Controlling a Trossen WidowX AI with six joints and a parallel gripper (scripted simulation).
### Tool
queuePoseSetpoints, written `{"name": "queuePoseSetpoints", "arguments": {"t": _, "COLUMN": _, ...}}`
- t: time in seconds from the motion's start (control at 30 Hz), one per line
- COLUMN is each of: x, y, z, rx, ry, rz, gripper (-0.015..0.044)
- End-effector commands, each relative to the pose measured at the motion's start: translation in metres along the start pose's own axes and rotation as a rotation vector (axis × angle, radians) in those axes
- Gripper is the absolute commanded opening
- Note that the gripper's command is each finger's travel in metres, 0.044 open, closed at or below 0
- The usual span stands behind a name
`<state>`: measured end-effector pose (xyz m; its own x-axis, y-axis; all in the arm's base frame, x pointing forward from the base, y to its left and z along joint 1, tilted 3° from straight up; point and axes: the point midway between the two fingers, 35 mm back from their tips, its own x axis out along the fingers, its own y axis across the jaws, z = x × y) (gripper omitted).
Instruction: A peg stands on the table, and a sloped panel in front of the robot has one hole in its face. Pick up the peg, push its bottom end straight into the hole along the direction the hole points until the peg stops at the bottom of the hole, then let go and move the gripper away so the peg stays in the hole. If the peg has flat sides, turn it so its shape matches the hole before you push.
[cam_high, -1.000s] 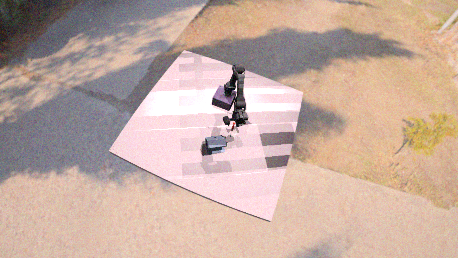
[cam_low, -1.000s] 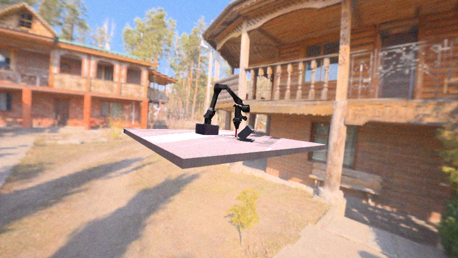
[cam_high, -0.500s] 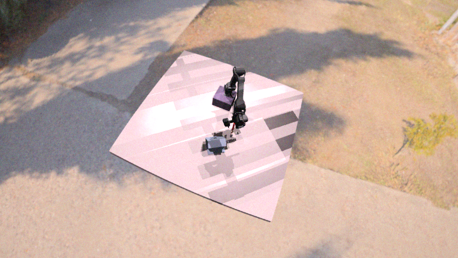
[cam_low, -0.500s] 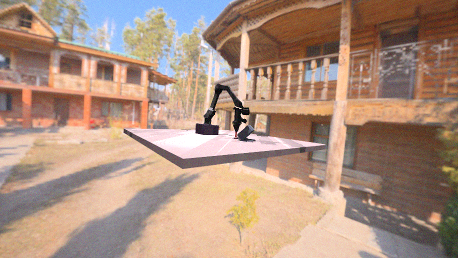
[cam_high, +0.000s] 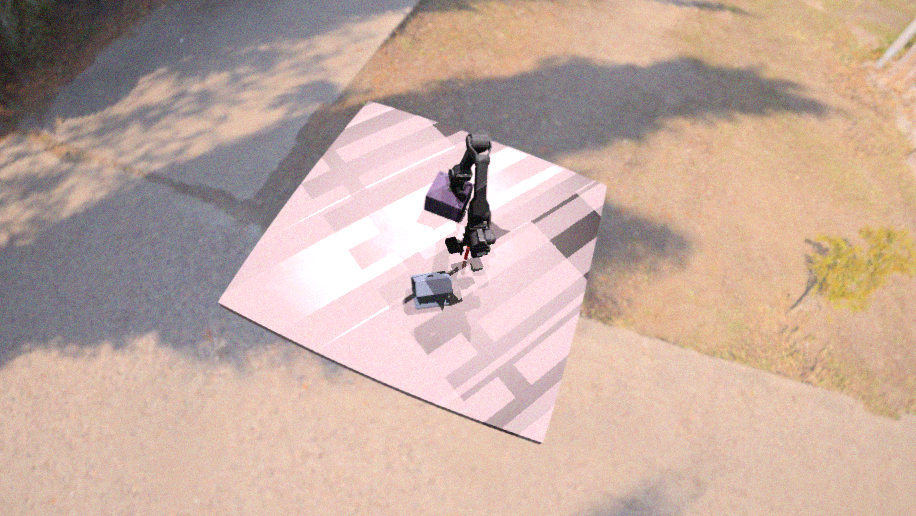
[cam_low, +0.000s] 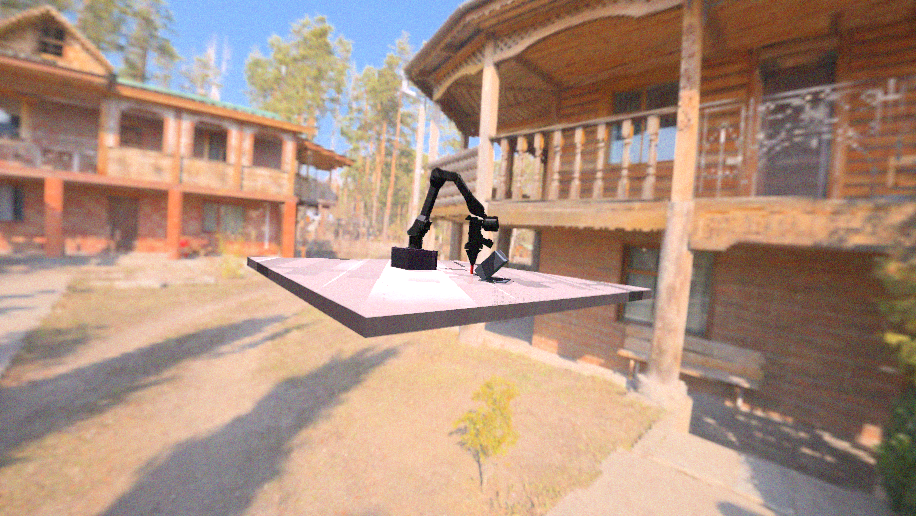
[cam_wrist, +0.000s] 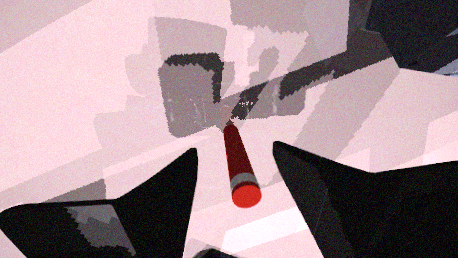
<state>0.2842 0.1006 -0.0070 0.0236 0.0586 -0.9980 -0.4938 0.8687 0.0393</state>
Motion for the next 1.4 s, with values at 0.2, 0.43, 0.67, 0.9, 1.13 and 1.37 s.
{"name": "queuePoseSetpoints", "arguments": {"t": 0.2, "x": 0.0, "y": 0.0, "z": 0.0, "rx": 0.0, "ry": -0.002, "rz": 0.0, "gripper": 0.004}}
{"name": "queuePoseSetpoints", "arguments": {"t": 0.43, "x": -0.001, "y": 0.0, "z": 0.001, "rx": 0.0, "ry": -0.001, "rz": 0.0, "gripper": 0.0}}
{"name": "queuePoseSetpoints", "arguments": {"t": 0.67, "x": -0.029, "y": 0.0, "z": 0.002, "rx": 0.001, "ry": 0.001, "rz": -0.001, "gripper": 0.0}}
{"name": "queuePoseSetpoints", "arguments": {"t": 0.9, "x": -0.067, "y": 0.001, "z": 0.001, "rx": 0.003, "ry": 0.006, "rz": -0.002, "gripper": 0.0}}
{"name": "queuePoseSetpoints", "arguments": {"t": 1.13, "x": -0.08, "y": 0.001, "z": -0.001, "rx": 0.005, "ry": 0.003, "rz": 0.0, "gripper": 0.0}}
{"name": "queuePoseSetpoints", "arguments": {"t": 1.37, "x": -0.079, "y": -0.006, "z": 0.001, "rx": 0.018, "ry": -0.028, "rz": 0.016, "gripper": 0.0}}
